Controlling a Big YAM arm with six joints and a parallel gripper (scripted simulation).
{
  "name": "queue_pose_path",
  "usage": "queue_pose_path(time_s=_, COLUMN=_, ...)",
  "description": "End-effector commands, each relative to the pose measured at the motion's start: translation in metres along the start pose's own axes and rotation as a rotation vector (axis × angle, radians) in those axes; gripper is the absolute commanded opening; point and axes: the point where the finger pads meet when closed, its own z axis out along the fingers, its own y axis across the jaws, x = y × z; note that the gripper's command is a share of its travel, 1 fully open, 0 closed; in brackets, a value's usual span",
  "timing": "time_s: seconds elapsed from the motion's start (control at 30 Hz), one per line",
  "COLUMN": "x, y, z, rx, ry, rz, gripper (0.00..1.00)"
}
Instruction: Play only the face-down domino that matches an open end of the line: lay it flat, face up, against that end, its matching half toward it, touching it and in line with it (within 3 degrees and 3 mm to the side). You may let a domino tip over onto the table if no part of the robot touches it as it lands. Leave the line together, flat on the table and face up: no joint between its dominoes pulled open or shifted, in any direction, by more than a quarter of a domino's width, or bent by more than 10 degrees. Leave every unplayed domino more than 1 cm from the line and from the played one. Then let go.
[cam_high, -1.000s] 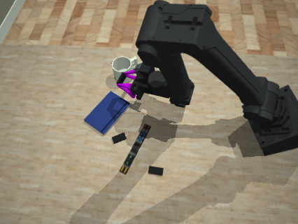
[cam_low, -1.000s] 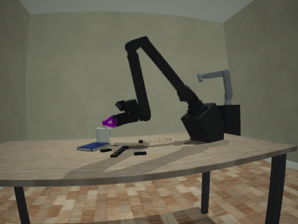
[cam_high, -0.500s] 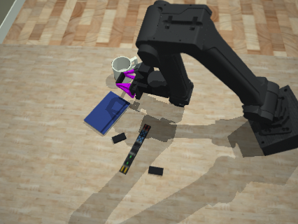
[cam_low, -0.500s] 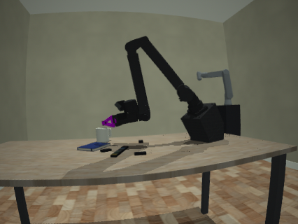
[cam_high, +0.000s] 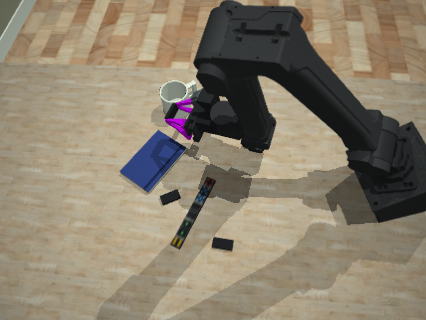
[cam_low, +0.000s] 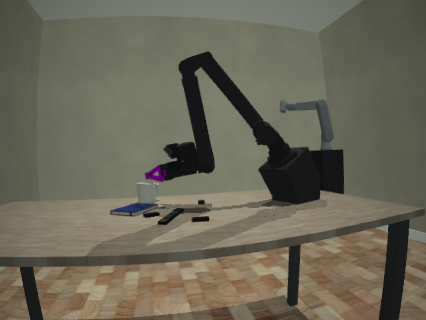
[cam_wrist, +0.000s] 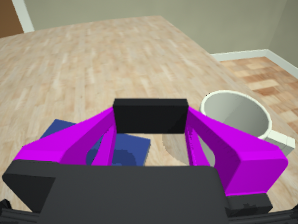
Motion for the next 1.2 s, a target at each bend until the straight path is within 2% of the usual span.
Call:
queue_pose_path(time_s=0.0, x=-0.015, y=0.006, z=0.006, rx=-0.014, ry=-0.046, rz=0.010, gripper=0.48)
queue_pose_path(time_s=0.2, x=-0.015, y=0.006, z=0.006, rx=-0.014, ry=-0.046, rz=0.010, gripper=0.48)
queue_pose_path(time_s=0.23, x=-0.005, y=0.001, z=0.003, rx=-0.003, ry=-0.014, rz=0.000, gripper=0.48)
queue_pose_path(time_s=0.77, x=-0.011, y=0.006, z=0.008, rx=-0.011, ry=-0.030, rz=0.007, gripper=0.48)
queue_pose_path(time_s=0.8, x=-0.004, y=0.001, z=0.003, rx=-0.002, ry=-0.012, rz=0.000, gripper=0.48)
queue_pose_path(time_s=1.17, x=-0.001, y=0.006, z=0.008, rx=-0.007, ry=-0.014, rz=0.004, gripper=0.48)
